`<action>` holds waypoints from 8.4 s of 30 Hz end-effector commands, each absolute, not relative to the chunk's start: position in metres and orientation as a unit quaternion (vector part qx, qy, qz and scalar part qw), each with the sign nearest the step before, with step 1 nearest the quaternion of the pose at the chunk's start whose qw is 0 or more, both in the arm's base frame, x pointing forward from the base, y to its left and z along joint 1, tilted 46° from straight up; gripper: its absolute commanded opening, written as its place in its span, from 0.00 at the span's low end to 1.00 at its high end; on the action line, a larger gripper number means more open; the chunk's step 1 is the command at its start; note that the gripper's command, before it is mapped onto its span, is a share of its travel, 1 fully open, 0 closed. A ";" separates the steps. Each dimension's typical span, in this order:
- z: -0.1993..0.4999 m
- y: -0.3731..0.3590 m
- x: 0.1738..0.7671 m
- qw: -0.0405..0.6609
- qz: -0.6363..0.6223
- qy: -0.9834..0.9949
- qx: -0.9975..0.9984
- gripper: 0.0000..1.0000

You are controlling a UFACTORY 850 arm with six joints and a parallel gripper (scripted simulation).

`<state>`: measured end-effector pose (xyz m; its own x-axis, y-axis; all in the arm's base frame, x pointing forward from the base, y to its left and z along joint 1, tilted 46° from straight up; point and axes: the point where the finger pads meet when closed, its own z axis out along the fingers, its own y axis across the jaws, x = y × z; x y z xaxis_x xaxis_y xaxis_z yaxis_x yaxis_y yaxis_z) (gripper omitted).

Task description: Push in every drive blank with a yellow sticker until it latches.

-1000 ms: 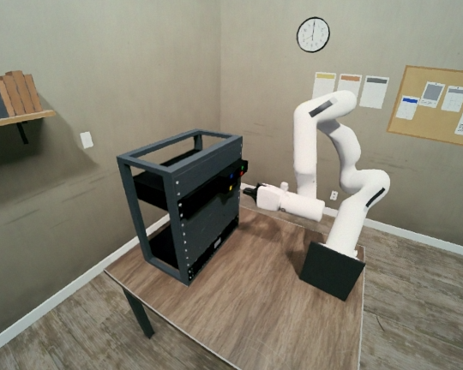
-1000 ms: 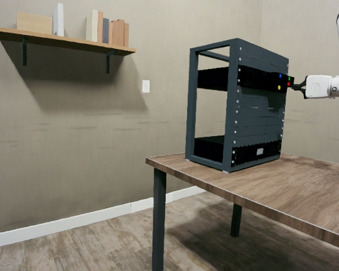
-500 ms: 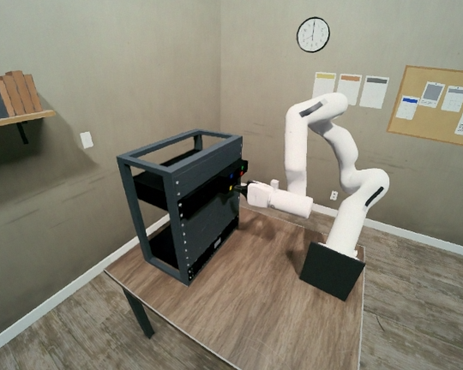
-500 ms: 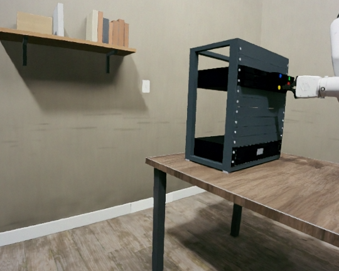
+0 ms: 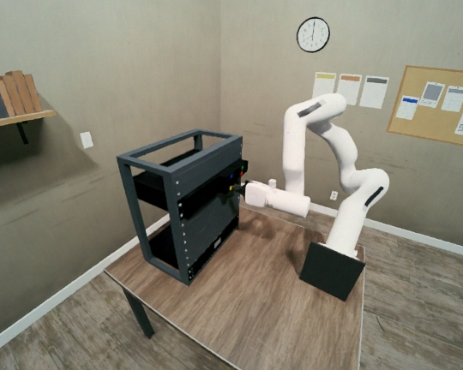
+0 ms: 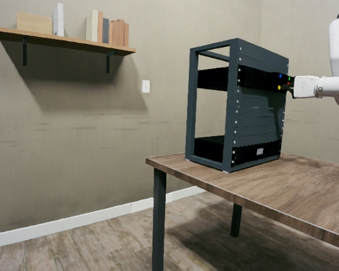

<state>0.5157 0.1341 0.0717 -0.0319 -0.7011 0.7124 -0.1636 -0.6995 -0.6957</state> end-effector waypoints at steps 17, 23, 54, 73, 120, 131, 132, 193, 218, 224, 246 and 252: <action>0.072 0.133 0.526 0.211 -0.640 0.326 -0.663 0.00; 0.071 0.132 0.533 0.211 -0.640 0.326 -0.663 0.00; 0.070 0.131 0.546 0.211 -0.640 0.326 -0.663 0.00; 0.070 0.130 0.549 0.211 -0.640 0.326 -0.663 0.00; 0.069 0.129 0.558 0.211 -0.640 0.326 -0.663 0.00; 0.070 0.130 0.547 0.211 -0.640 0.326 -0.663 0.00; 0.070 0.131 0.543 0.211 -0.640 0.326 -0.663 0.00; 0.090 0.161 0.327 0.211 -0.640 0.326 -0.663 0.00; 0.091 0.163 0.313 0.211 -0.640 0.326 -0.663 0.00; 0.091 0.163 0.313 0.211 -0.640 0.326 -0.663 0.00; 0.091 0.163 0.313 0.211 -0.640 0.326 -0.663 0.00; 0.091 0.163 0.313 0.211 -0.640 0.326 -0.663 0.00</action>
<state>0.3128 0.1626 0.0910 -0.0324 -0.7008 0.7126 -0.1629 -0.6997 -0.6956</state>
